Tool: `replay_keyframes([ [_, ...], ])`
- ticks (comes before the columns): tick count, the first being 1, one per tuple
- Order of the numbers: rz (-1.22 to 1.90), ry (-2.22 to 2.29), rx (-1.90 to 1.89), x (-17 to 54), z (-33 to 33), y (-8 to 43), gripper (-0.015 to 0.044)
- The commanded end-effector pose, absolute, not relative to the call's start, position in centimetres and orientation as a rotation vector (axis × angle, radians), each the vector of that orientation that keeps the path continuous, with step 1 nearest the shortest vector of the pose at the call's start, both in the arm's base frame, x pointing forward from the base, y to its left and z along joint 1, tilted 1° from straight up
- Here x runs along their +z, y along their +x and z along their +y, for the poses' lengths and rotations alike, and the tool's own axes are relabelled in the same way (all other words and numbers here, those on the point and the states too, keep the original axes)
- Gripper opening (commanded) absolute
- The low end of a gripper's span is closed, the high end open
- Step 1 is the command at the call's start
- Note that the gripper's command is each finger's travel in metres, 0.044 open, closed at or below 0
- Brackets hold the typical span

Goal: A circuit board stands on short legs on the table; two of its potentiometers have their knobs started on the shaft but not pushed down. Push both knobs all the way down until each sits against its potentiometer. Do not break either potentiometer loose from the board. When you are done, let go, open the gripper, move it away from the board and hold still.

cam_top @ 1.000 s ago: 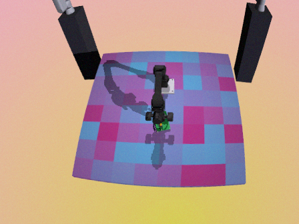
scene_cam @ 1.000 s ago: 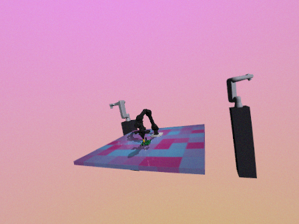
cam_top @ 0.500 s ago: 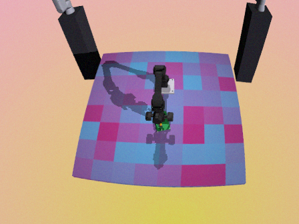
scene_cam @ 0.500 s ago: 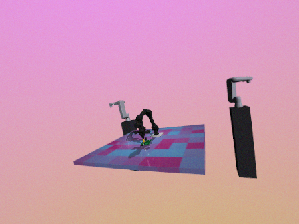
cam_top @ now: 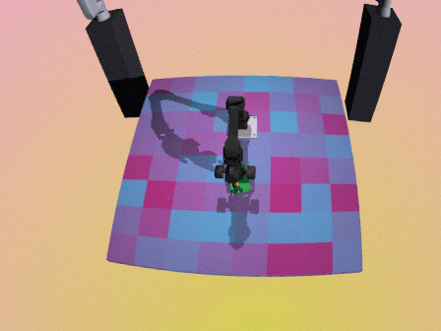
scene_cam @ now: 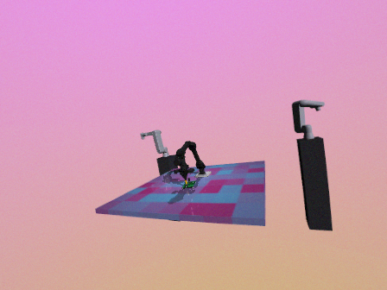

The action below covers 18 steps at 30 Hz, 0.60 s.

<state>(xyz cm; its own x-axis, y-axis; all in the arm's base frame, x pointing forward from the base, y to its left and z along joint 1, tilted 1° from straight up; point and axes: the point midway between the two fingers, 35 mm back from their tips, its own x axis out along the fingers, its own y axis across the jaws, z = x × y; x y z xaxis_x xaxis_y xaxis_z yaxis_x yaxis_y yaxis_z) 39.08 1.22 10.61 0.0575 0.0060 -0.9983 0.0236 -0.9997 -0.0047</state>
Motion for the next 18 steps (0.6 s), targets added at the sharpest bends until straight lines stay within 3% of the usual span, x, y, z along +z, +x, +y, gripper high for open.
replay_keyframes([
  [1,0.035,2.267,-2.146,10.29,1.17,39.06,0.0000],
  [18,0.035,2.267,-2.146,10.09,1.17,39.07,0.0000],
])
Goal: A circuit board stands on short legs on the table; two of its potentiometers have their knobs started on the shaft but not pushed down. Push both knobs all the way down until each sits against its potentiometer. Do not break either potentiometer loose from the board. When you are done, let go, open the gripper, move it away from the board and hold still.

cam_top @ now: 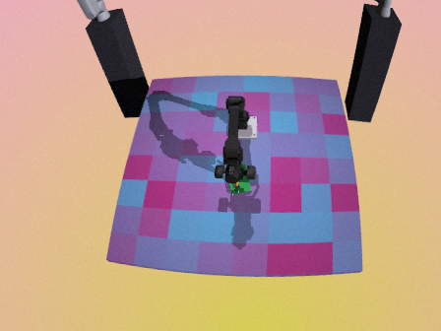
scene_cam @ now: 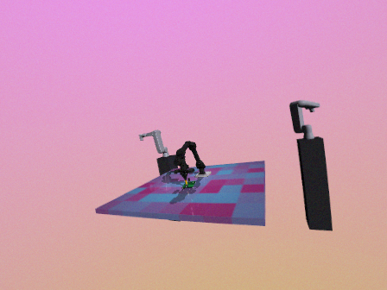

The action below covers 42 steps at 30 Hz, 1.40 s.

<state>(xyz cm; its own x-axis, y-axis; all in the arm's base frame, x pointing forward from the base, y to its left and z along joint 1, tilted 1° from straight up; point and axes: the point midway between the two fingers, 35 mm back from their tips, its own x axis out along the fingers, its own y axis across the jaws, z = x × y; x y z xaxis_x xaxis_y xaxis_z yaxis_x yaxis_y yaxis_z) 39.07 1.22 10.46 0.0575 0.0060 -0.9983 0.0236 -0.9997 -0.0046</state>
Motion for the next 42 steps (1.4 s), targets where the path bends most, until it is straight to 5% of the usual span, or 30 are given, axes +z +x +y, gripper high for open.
replay_keyframes([
  [1,0.035,2.267,-2.146,10.09,1.17,39.07,0.0000],
  [42,0.035,2.267,-2.146,9.51,1.17,39.10,0.0000],
])
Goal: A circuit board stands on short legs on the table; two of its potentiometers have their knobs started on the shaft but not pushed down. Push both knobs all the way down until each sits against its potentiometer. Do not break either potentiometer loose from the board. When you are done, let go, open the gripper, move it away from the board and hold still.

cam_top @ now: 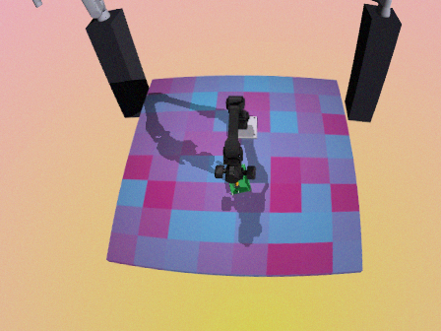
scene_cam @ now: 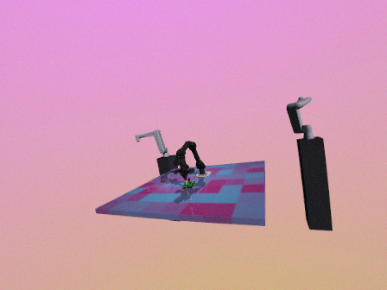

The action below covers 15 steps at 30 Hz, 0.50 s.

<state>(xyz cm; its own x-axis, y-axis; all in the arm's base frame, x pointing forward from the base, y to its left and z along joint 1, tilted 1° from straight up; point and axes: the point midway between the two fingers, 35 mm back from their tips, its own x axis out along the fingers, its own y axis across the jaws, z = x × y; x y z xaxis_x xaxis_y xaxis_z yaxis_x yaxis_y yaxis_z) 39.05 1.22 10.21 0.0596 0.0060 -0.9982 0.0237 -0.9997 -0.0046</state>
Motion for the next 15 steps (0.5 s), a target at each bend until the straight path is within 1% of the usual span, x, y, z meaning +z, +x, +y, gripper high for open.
replay_keyframes([
  [1,0.035,2.267,-2.146,9.49,1.17,39.10,0.0000],
  [15,0.035,2.267,-2.146,9.31,1.17,39.11,0.0000],
])
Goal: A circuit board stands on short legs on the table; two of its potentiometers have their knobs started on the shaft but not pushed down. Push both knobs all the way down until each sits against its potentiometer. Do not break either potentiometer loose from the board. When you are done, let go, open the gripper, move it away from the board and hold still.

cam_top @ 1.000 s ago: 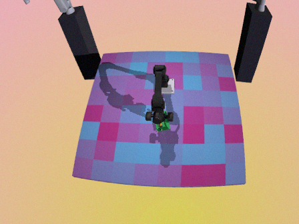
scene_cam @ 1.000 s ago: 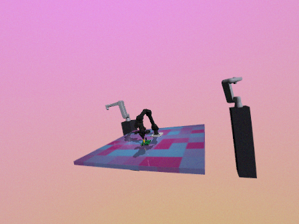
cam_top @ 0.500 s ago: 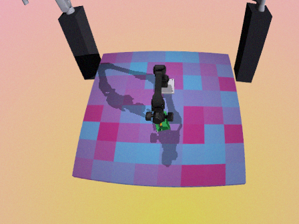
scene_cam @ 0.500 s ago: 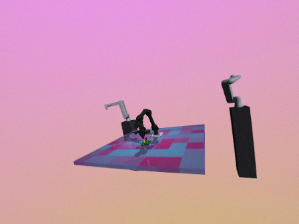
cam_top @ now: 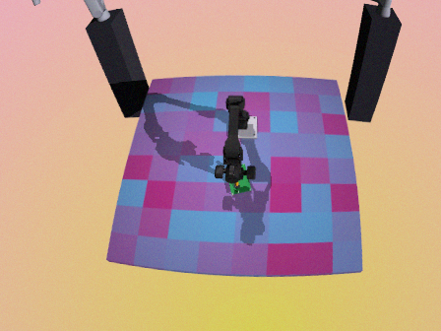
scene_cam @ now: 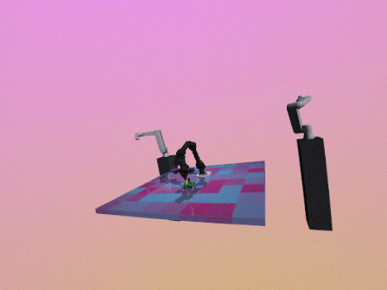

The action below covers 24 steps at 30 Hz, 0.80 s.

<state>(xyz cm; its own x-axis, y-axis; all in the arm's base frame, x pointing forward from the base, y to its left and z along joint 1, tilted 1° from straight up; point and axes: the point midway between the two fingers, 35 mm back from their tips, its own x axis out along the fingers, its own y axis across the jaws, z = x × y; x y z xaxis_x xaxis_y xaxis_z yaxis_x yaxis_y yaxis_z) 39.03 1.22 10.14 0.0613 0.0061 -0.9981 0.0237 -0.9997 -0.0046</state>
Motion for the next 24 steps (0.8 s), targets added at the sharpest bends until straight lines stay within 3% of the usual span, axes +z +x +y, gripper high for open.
replay_keyframes([
  [1,0.035,2.267,-2.146,9.29,1.17,39.11,0.0000],
  [24,0.035,2.267,-2.146,9.09,1.17,39.12,0.0000],
])
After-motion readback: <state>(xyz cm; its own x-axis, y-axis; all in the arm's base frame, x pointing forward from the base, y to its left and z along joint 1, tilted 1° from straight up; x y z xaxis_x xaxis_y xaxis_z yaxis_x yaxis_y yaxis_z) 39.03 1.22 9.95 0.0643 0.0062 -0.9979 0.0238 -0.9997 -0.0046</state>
